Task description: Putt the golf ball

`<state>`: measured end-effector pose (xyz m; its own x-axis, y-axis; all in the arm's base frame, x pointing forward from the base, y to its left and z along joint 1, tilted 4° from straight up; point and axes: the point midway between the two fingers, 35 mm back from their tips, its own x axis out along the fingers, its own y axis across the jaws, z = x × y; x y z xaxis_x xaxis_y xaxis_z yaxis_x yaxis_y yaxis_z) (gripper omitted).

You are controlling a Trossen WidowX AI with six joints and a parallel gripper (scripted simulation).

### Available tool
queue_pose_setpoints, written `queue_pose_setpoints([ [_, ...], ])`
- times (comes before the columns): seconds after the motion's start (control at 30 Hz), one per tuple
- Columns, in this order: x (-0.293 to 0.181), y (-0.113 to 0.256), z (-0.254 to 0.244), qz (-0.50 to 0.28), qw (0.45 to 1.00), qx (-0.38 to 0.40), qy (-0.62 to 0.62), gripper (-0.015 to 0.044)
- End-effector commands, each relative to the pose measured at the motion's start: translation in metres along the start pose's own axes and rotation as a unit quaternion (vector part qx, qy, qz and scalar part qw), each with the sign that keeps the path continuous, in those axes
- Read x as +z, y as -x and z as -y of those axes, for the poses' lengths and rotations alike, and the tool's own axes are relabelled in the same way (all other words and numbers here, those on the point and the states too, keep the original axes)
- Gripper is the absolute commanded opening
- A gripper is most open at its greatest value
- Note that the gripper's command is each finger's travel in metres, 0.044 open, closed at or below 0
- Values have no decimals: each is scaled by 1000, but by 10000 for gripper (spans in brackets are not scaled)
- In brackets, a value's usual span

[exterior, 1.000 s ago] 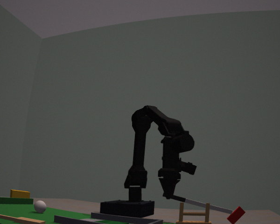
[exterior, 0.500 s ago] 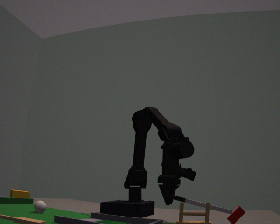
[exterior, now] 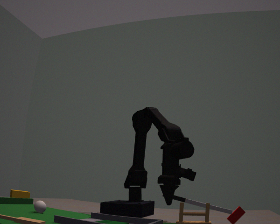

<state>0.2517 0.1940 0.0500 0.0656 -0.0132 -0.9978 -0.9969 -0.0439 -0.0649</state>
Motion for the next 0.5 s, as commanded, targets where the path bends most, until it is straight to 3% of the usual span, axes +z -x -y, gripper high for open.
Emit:
queue_pose_setpoints([
  [0.0,0,0,0,0,1000,0,0,72],
  [0.3,0,1,0,0,1000,0,0,0],
  [0.47,2,18,2,0,1000,0,0,0],
])
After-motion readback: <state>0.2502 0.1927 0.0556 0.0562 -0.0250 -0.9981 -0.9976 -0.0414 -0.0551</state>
